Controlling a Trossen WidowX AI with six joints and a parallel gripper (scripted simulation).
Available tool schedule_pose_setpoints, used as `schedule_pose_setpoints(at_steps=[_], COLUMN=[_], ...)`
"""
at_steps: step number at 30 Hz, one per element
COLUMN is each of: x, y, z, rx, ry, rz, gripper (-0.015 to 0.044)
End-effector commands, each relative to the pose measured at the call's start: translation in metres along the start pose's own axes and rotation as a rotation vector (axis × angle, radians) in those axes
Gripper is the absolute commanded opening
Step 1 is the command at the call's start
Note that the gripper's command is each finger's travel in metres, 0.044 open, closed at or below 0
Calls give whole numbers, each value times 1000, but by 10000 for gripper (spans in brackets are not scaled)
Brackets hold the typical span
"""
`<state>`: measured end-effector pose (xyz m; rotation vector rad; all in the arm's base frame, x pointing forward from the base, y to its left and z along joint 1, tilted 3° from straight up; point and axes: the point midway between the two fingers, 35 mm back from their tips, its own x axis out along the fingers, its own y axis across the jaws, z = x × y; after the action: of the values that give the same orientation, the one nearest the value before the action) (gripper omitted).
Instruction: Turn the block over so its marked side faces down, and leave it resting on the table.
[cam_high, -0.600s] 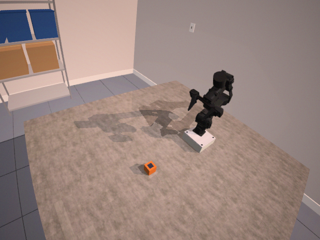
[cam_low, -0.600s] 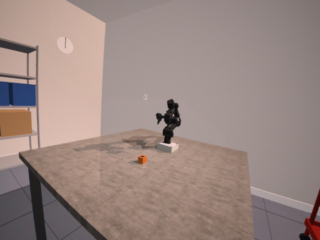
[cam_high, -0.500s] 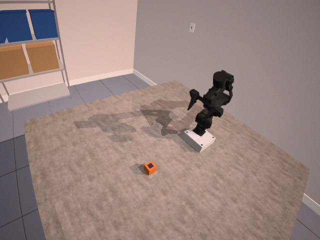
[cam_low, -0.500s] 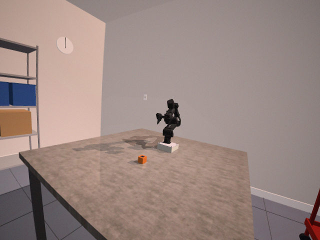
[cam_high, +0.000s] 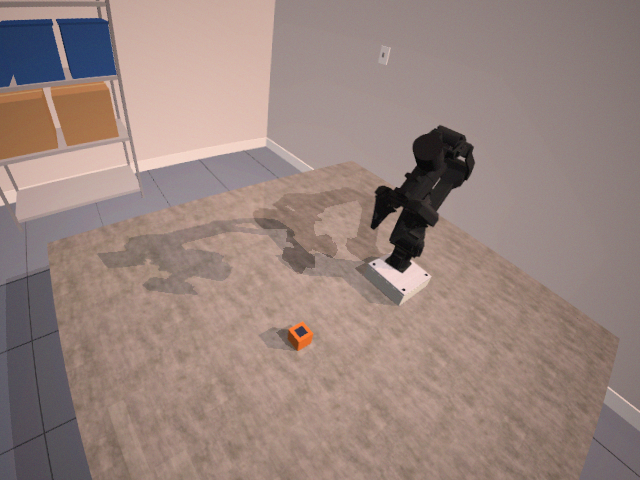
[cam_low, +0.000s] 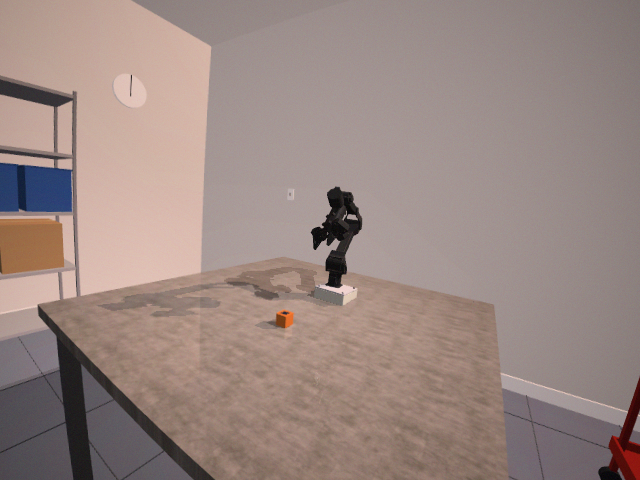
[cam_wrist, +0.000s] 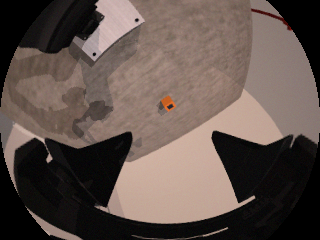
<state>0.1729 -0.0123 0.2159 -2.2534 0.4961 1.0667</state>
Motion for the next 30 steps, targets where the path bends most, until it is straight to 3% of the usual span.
schedule_pose_setpoints(at_steps=[1, 9, 30], x=[21, 68, 180], y=[-23, -49, -64], z=[-25, -57, -81], rx=[416, 1088, 2063], ry=[-80, -124, 56], rz=[75, 275, 671], gripper=[440, 440, 440])
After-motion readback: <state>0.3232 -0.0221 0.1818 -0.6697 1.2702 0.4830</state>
